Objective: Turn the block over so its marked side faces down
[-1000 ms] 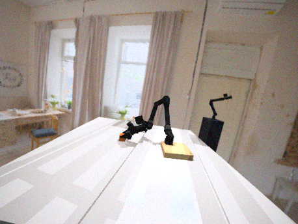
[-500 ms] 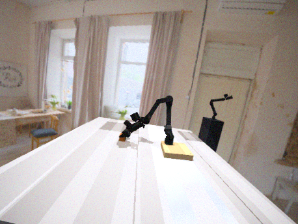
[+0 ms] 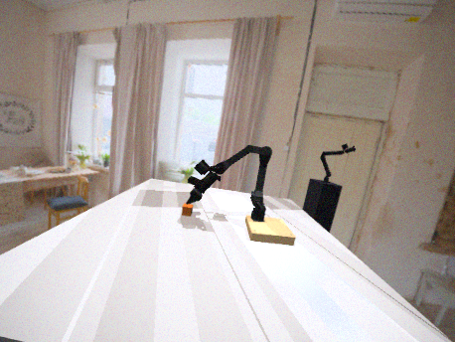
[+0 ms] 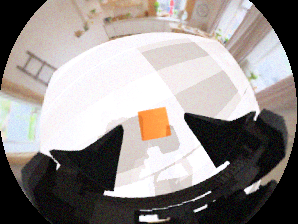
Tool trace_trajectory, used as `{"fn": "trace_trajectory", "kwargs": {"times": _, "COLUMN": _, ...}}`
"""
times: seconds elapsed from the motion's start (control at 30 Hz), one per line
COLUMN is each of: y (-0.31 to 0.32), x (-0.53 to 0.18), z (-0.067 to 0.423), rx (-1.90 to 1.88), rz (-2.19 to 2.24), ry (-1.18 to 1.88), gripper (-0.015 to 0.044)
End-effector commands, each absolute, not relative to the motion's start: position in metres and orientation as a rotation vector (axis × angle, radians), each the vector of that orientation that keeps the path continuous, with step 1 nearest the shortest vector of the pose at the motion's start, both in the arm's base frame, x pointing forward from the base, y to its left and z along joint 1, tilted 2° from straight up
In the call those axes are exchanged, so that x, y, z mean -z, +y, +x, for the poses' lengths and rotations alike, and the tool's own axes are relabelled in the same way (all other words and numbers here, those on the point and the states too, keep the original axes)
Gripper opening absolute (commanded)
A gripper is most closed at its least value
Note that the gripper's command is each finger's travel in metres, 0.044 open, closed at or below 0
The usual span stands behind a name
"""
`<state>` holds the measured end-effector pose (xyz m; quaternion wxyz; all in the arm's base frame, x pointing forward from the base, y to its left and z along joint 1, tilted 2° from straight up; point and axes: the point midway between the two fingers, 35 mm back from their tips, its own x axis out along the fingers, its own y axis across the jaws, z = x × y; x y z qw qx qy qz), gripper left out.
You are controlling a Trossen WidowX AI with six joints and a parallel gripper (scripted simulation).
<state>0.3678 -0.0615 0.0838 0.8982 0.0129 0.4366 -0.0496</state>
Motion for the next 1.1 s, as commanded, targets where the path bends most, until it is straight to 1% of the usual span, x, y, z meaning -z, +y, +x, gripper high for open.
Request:
{"fn": "trace_trajectory", "kwargs": {"times": 0.0, "y": -0.059, "x": -0.108, "z": 0.352, "rx": 0.106, "rz": 0.02, "ry": 0.996, "gripper": 0.044}}
{"fn": "trace_trajectory", "kwargs": {"times": 0.27, "y": -0.06, "x": -0.109, "z": 0.354, "rx": 0.106, "rz": 0.022, "ry": 1.016, "gripper": 0.044}}
{"fn": "trace_trajectory", "kwargs": {"times": 0.53, "y": -0.062, "x": -0.121, "z": 0.374, "rx": 0.104, "rz": 0.04, "ry": 1.253, "gripper": 0.044}}
{"fn": "trace_trajectory", "kwargs": {"times": 0.8, "y": -0.063, "x": -0.132, "z": 0.384, "rx": 0.103, "rz": 0.05, "ry": 1.491, "gripper": 0.044}}
{"fn": "trace_trajectory", "kwargs": {"times": 1.07, "y": -0.063, "x": -0.131, "z": 0.384, "rx": 0.103, "rz": 0.05, "ry": 1.511, "gripper": 0.044}}
